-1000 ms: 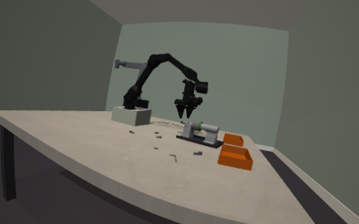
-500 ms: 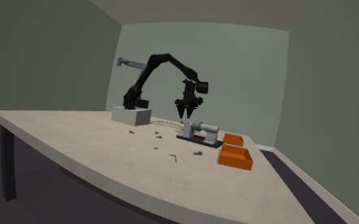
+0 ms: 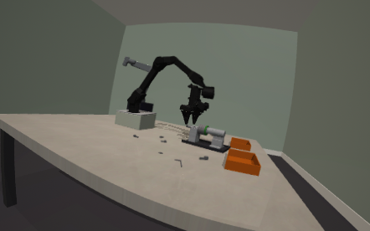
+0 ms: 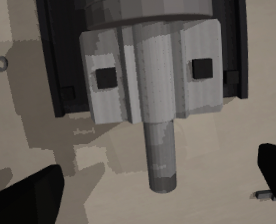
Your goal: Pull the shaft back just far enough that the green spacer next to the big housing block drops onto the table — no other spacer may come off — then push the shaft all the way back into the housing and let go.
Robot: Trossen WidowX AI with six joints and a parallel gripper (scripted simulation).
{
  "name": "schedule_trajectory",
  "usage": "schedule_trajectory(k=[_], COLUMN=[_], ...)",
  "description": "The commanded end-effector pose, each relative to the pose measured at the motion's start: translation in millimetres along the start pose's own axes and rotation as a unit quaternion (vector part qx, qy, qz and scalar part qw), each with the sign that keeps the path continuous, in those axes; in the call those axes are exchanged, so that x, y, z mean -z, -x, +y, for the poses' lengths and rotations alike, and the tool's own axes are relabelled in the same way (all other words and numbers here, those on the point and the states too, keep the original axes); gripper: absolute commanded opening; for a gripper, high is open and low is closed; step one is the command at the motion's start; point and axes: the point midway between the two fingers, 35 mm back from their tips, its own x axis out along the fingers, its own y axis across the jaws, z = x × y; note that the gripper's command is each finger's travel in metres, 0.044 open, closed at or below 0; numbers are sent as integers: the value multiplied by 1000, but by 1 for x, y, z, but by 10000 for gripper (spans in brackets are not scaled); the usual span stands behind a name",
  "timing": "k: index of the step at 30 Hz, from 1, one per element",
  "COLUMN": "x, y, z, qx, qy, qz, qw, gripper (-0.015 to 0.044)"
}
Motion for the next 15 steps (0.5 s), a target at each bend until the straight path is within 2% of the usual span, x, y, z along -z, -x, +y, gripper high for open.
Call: schedule_trajectory(k=[1,15], x=[0,0], y=[-6,-28], z=[-1,-2], qx=[2,2], qy=[1,1], qz=[0,0], qw=[1000,1000], gripper=[440,440])
